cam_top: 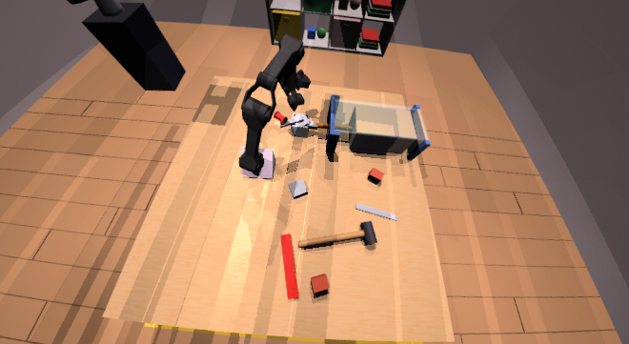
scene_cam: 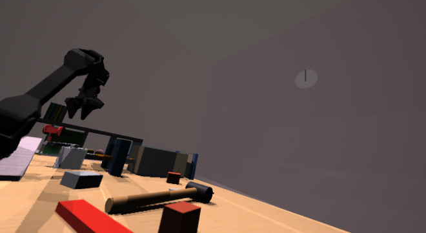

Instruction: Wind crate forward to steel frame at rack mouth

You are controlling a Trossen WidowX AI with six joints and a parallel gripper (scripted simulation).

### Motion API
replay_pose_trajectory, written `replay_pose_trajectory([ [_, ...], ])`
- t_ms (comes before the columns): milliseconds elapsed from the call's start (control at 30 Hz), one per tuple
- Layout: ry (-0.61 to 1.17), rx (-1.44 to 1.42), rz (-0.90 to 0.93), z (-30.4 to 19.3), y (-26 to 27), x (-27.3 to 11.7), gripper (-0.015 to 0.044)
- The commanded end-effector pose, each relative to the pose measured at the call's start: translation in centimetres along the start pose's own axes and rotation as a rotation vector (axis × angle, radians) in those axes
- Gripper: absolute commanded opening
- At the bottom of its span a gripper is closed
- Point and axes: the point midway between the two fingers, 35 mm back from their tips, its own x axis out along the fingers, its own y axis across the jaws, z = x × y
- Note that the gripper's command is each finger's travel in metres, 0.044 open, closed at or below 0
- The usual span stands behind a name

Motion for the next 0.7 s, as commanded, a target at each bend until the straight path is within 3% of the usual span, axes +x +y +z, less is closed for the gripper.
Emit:
replay_pose_trajectory([
  [0,0.000,-0.017,0.000,-0.3,-0.1,0.2,0.0387],
  [500,0.006,-0.338,-0.001,-5.7,-3.4,3.9,0.0000],
  [667,0.006,-0.338,-0.001,-5.7,-3.4,3.9,0.0000],
])
